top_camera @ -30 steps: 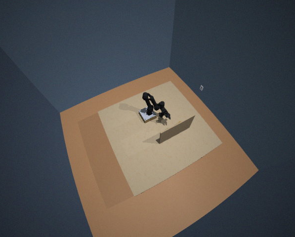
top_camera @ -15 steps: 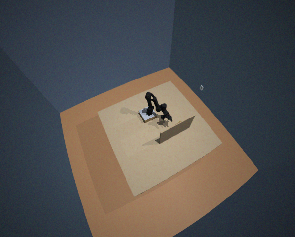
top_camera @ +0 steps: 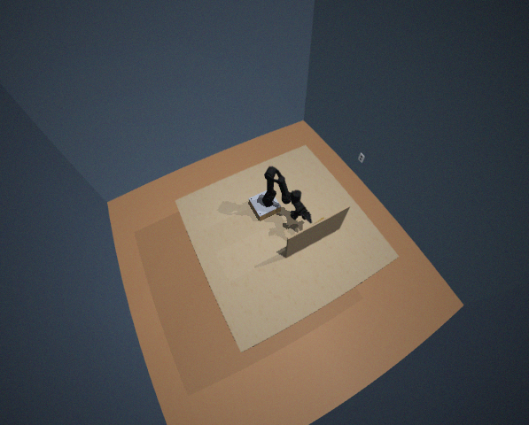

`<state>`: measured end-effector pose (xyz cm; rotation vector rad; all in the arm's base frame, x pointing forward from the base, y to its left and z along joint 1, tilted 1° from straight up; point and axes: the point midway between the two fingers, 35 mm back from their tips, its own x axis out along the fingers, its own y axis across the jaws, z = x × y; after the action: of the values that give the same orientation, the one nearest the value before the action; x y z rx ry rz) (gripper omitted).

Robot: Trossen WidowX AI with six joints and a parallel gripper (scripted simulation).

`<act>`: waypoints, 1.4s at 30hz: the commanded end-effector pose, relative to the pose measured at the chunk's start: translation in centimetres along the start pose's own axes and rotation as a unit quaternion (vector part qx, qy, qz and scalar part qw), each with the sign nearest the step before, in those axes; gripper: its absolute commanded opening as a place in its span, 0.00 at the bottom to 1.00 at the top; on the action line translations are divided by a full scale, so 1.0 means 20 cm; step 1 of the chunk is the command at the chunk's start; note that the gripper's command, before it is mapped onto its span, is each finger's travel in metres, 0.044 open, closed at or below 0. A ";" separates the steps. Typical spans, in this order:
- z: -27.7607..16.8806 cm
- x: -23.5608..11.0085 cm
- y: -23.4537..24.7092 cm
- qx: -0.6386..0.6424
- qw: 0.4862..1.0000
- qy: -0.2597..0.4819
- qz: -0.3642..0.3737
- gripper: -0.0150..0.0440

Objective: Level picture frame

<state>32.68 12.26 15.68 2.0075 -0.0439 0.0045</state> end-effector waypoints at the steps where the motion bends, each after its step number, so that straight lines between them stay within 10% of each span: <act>1: -0.01 0.01 0.00 0.003 1.000 0.003 0.001 0.69; 42: -0.01 0.21 0.01 0.003 1.000 0.004 0.003 0.69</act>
<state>36.70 12.15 15.97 2.0096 -0.0484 0.0114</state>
